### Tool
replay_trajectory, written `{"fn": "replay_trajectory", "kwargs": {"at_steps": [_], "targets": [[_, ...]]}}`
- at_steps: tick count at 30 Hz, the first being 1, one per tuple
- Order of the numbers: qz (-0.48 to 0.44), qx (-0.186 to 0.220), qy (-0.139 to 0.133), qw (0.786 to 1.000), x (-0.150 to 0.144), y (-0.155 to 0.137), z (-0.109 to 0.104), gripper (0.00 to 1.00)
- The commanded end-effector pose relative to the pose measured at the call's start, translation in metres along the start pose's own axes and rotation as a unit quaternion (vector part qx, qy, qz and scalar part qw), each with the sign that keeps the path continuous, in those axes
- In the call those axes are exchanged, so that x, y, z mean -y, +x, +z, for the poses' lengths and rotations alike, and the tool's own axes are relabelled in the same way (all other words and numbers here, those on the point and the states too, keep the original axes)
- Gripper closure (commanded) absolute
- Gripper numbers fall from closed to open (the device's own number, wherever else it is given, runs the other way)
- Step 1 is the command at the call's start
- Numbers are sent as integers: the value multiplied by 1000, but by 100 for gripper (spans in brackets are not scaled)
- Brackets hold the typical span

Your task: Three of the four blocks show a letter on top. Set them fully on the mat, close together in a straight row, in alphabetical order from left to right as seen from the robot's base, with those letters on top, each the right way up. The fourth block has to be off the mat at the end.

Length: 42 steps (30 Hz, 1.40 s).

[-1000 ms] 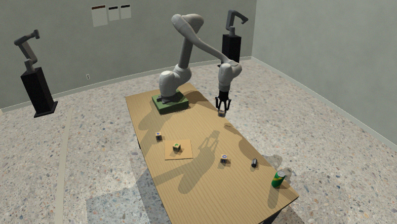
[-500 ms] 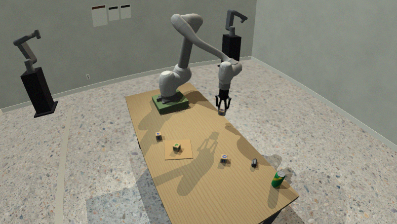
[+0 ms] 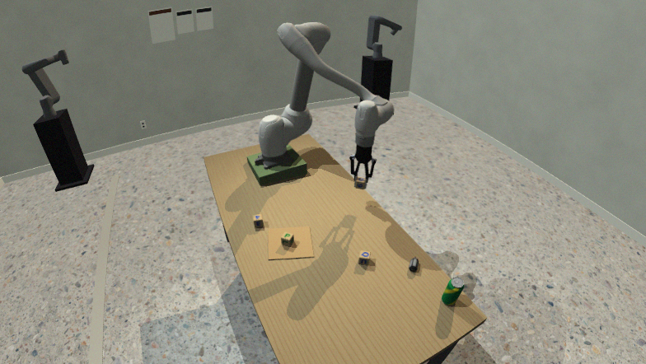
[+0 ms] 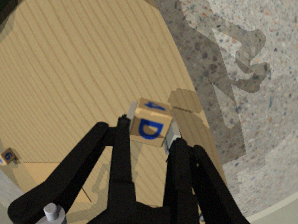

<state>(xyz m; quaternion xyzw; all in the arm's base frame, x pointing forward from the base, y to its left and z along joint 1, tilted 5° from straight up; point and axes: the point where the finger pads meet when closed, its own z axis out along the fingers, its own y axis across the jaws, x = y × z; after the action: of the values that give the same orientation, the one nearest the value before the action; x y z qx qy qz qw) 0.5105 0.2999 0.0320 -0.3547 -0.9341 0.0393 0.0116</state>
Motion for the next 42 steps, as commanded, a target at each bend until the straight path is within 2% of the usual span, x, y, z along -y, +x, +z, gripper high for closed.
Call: {"fn": "replay_trajectory", "kwargs": {"at_steps": [1,9,11,13,19,26,28,29,42], "targets": [[-50,-1,-1,999,0,-7,-1,67],[-169,-1,-1,986,3,-25,-2,67],[-169,-1,-1,986,3,-25,-2,67],[-220,-1,-2,976,4,-32,-2,67],[-296,-1,-2,955,6,-44,-2,67],[-388,0,-2,922,9,-58,-3,67],[-388,0,-2,922,9,-58,-3,67],[-420,0,-2,908,10,-63,-3,67],[-576,0,-2,817,16,-90,-3,67]]}}
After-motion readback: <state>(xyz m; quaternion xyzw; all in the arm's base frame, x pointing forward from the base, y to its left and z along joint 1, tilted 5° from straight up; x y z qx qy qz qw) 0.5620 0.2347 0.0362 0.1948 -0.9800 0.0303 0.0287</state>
